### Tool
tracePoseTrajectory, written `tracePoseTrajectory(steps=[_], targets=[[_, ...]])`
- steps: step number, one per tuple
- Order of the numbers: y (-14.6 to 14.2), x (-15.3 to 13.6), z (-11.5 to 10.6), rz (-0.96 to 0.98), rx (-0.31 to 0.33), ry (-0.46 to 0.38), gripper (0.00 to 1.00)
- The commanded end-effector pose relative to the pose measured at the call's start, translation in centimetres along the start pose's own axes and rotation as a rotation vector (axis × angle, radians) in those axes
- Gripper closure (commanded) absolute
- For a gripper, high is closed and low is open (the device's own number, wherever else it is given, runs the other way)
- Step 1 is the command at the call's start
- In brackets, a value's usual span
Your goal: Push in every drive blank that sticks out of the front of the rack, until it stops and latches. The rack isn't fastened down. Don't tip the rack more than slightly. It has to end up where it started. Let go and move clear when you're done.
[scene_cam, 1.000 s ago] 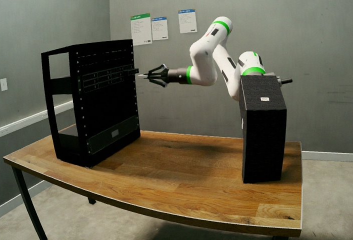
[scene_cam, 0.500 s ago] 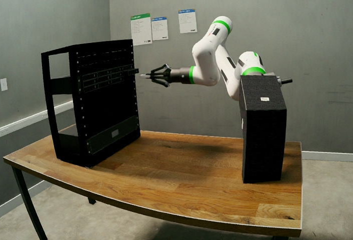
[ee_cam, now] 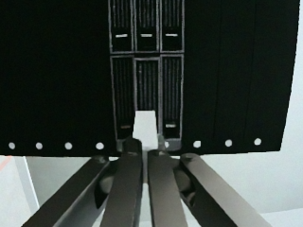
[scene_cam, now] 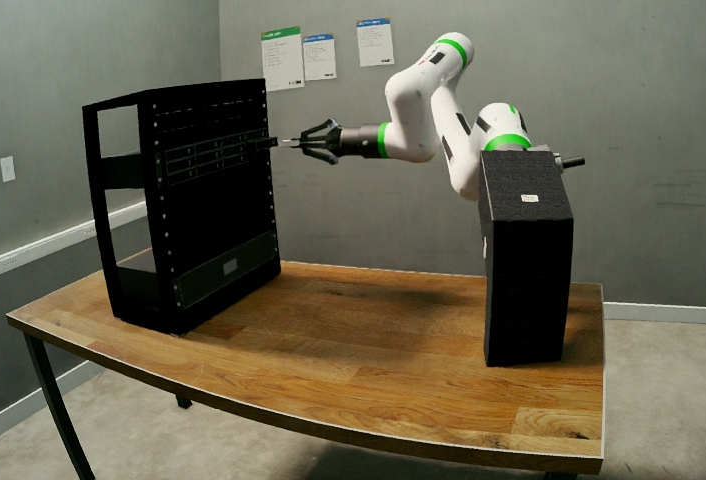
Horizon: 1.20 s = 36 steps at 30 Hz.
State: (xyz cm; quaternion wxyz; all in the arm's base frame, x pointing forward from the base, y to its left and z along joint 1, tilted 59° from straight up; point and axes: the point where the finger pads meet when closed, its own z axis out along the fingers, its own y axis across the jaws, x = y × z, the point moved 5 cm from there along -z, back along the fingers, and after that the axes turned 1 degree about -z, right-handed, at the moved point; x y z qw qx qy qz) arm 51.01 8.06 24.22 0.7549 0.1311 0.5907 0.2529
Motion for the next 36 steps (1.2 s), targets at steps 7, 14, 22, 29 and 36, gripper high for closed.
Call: tracePoseTrajectory(steps=[7, 14, 22, 29, 36], targets=[[0.3, 0.0, 3.0, -0.001, 0.002, 0.0, 0.9], [0.3, 0.0, 3.9, -0.001, 0.002, 0.0, 0.9], [0.3, 0.0, 3.9, -0.001, 0.002, 0.0, 0.9], [0.3, 0.0, 3.9, -0.001, 0.002, 0.0, 0.9], [0.3, 0.0, 3.9, -0.001, 0.002, 0.0, 0.9]])
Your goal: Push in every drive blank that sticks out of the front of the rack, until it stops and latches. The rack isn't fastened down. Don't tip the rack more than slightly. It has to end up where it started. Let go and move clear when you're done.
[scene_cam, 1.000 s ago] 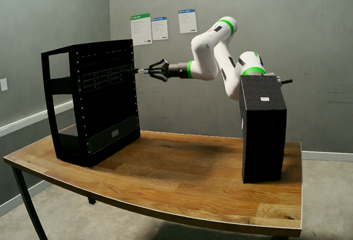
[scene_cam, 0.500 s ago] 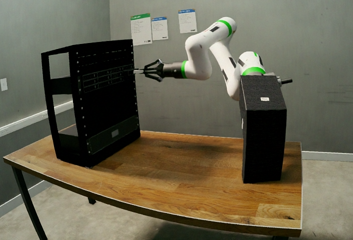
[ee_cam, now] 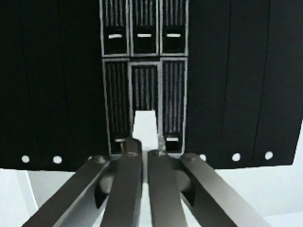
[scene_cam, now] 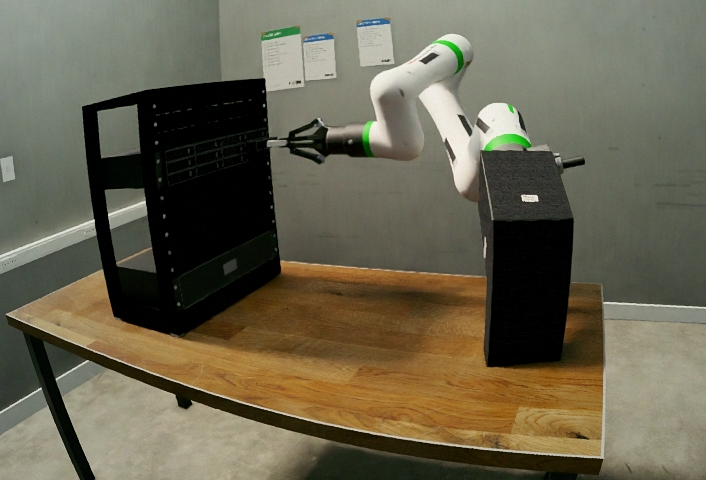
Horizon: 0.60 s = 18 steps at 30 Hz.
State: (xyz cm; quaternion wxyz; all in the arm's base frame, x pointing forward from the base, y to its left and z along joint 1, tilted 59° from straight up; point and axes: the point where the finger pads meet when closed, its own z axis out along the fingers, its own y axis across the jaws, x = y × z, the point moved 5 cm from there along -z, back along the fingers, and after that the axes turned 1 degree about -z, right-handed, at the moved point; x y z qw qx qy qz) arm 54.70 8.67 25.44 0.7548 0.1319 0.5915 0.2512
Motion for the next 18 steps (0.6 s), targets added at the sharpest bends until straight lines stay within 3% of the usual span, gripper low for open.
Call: tracePoseTrajectory(steps=[1, 18], targets=[[0.07, 0.01, 0.02, 0.001, -0.001, 0.0, 0.9], [0.08, 0.01, 0.76, 0.001, -0.001, 0.0, 0.9]])
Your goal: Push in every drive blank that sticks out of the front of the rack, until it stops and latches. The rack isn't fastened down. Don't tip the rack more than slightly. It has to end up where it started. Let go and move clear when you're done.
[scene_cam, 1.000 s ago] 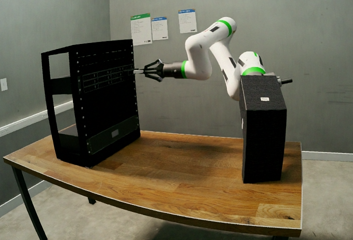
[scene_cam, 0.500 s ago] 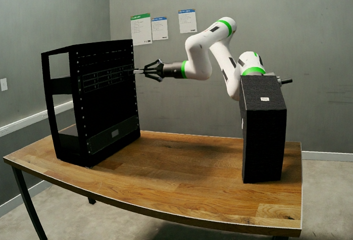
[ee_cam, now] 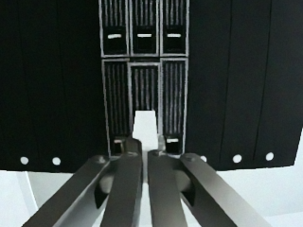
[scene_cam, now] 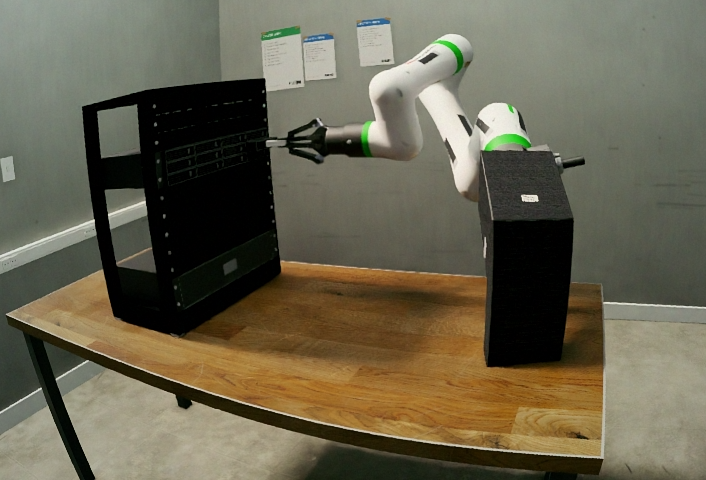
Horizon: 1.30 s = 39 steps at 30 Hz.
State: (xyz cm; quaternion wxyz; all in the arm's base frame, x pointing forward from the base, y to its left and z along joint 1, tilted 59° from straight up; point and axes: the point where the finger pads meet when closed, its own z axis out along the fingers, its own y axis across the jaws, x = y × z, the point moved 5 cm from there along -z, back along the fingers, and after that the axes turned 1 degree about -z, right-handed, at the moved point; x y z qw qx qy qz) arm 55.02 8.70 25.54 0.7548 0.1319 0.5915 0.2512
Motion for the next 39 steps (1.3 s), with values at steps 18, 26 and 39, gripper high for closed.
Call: tracePoseTrajectory(steps=[18, 26, 39], targets=[[0.1, 0.0, 1.3, 0.001, -0.001, 0.0, 0.9], [0.1, 0.0, 1.7, 0.001, -0.001, 0.0, 0.9], [0.1, 0.0, 2.6, 0.001, -0.001, 0.0, 0.9]])
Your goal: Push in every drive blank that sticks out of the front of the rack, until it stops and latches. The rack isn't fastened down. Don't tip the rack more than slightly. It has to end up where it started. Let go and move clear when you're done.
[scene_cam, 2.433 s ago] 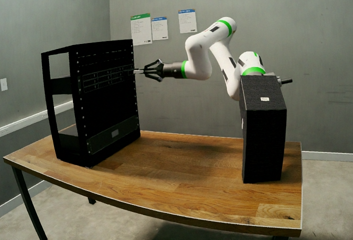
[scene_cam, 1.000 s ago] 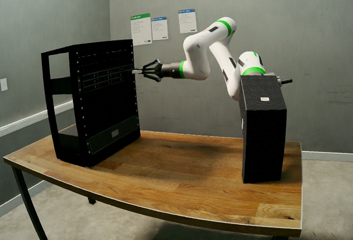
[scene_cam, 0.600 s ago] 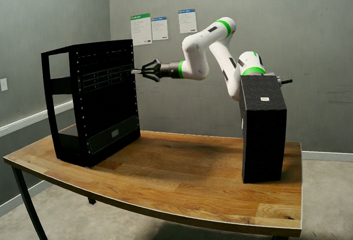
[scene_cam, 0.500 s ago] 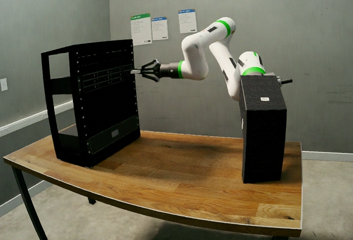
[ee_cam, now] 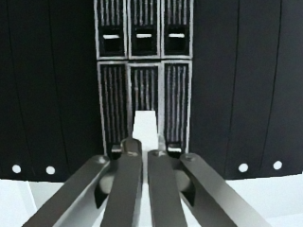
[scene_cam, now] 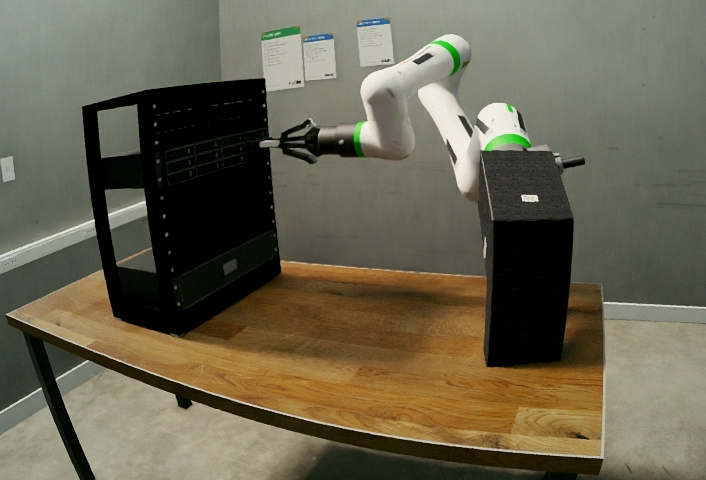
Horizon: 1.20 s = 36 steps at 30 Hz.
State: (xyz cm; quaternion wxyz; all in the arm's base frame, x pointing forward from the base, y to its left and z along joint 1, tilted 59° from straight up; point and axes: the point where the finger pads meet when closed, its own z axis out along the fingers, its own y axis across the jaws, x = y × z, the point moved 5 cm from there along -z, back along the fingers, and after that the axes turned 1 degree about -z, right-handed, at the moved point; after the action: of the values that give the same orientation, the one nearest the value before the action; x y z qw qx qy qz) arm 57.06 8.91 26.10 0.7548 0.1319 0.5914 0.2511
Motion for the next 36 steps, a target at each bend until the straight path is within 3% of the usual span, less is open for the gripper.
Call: tracePoseTrajectory(steps=[1, 36], targets=[[0.08, 0.02, 0.51, 0.001, -0.001, 0.0, 0.9], [0.08, 0.02, 1.15, 0.001, -0.001, 0.0, 0.9]])
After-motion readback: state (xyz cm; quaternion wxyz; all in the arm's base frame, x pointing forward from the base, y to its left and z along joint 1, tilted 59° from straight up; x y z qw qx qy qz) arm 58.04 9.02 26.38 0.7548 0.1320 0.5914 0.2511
